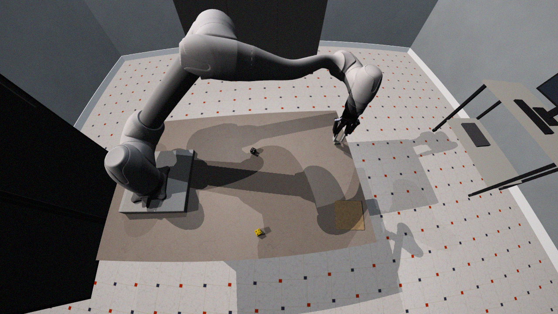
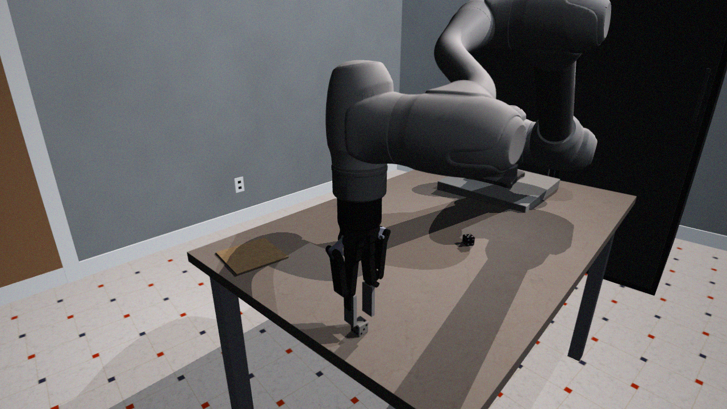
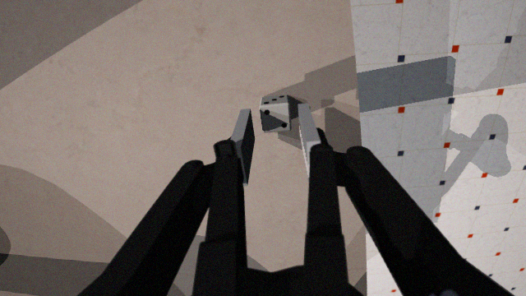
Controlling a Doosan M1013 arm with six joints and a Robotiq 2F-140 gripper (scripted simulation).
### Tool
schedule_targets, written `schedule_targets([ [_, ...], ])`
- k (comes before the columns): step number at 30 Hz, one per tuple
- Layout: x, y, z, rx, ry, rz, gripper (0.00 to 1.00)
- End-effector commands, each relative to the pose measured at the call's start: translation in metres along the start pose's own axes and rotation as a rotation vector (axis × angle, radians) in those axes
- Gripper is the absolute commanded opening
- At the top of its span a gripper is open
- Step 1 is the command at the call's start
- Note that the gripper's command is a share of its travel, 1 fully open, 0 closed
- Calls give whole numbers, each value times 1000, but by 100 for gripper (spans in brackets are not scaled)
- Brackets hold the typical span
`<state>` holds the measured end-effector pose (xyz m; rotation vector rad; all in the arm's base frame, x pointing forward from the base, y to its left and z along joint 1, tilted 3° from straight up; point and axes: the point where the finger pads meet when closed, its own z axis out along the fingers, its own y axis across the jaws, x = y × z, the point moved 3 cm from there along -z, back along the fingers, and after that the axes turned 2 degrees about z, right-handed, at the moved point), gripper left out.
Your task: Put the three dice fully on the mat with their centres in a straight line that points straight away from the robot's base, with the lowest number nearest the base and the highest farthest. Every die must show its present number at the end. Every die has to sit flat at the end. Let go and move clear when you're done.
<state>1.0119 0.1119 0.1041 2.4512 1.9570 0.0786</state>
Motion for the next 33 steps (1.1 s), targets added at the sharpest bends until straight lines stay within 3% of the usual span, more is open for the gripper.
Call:
schedule_targets([
  [1,0,0,-2,-2,1,0,32],
  [33,0,0,29,-2,1,0,32],
])
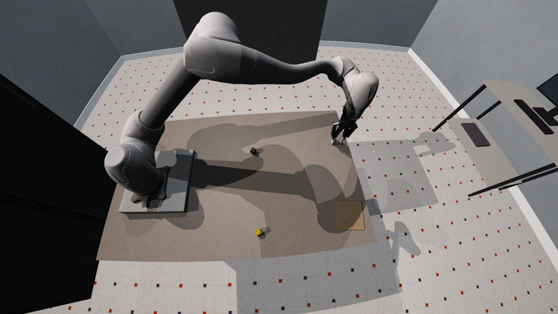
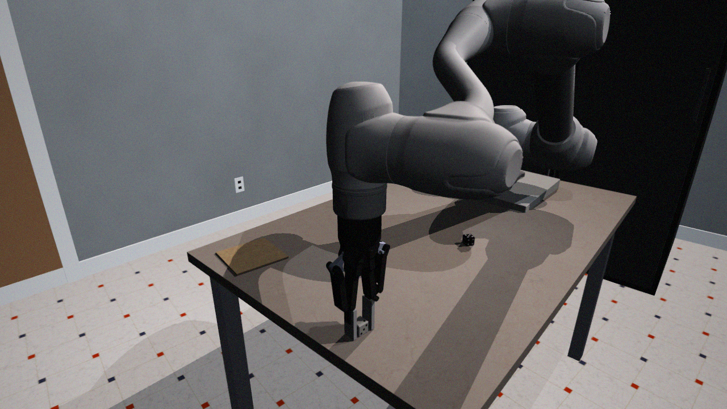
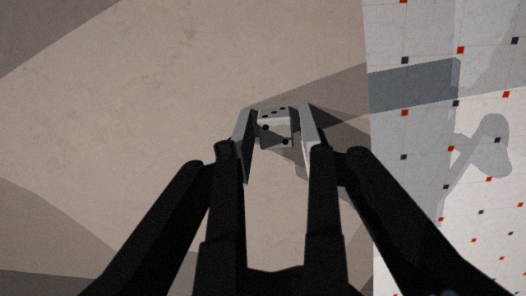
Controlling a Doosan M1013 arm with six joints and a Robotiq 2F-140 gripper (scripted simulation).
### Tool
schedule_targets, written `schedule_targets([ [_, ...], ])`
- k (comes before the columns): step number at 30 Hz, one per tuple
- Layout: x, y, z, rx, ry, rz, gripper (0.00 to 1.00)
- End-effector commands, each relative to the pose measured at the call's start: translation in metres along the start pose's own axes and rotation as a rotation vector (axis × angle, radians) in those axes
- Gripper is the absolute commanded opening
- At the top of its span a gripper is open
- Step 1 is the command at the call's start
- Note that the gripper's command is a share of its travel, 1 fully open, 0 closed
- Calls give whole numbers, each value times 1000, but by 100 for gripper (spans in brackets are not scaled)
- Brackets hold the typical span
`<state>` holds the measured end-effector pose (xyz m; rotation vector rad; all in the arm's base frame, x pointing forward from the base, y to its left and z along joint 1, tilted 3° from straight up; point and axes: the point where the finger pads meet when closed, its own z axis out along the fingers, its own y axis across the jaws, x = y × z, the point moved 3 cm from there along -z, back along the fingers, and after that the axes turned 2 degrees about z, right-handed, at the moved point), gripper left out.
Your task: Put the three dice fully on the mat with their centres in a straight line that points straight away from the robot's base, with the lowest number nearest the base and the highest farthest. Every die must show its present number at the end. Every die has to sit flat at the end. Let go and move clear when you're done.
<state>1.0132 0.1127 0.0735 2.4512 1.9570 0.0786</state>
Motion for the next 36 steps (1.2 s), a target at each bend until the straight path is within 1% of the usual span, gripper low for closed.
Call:
schedule_targets([
  [1,0,0,-1,-2,1,0,32],
  [34,0,0,-1,-2,1,0,32],
  [35,0,0,-1,-2,1,0,21],
  [36,0,0,-1,-2,1,0,21],
])
